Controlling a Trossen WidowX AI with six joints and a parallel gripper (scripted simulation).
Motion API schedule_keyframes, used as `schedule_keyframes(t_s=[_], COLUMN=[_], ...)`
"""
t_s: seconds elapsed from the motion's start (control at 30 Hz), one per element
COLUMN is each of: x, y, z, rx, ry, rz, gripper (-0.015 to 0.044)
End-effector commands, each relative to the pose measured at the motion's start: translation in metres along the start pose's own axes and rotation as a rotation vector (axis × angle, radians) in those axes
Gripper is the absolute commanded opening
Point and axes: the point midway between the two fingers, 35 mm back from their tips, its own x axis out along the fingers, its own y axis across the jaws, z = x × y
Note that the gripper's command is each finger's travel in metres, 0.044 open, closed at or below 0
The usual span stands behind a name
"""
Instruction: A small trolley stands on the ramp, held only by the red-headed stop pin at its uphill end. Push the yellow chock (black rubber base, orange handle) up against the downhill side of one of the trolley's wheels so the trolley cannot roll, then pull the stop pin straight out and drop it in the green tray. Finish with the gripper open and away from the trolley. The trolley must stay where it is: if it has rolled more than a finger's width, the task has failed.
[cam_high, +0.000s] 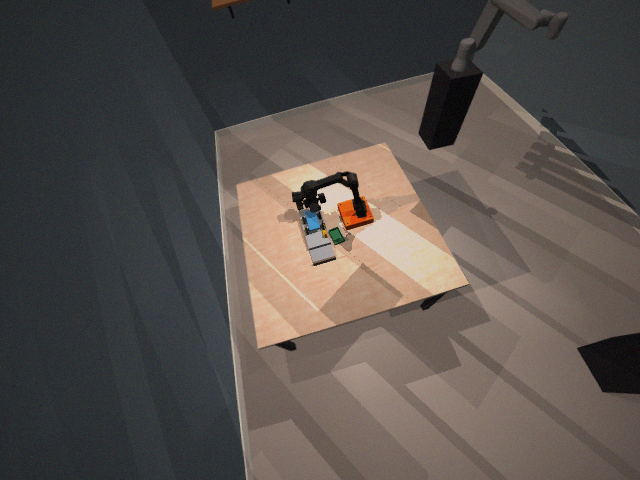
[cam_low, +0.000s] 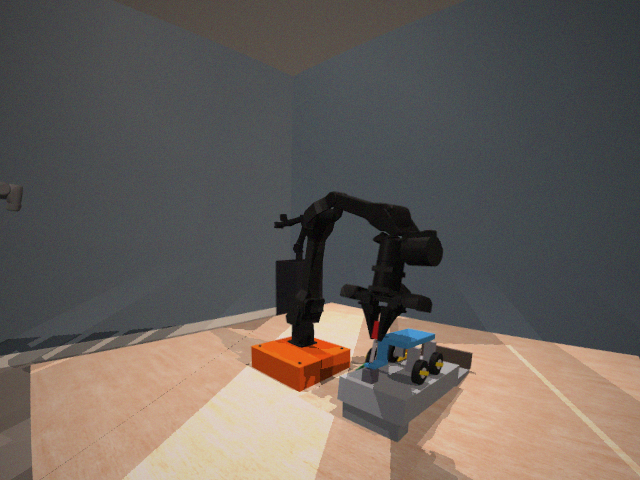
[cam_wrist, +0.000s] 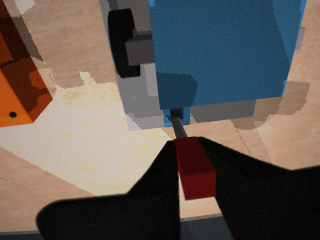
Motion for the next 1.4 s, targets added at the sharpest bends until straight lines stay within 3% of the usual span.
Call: schedule_keyframes(t_s=[0.0,0.9,1.37], x=[-0.004,-0.003,0.000], y=[-0.001,-0.002,0.042], z=[-0.003,-0.035,-0.034], rx=[0.004,0.004,0.003], ry=[0.007,0.010,0.010], rz=[-0.005,-0.005,-0.002], gripper=[0.0000,0.0000,0.0000])
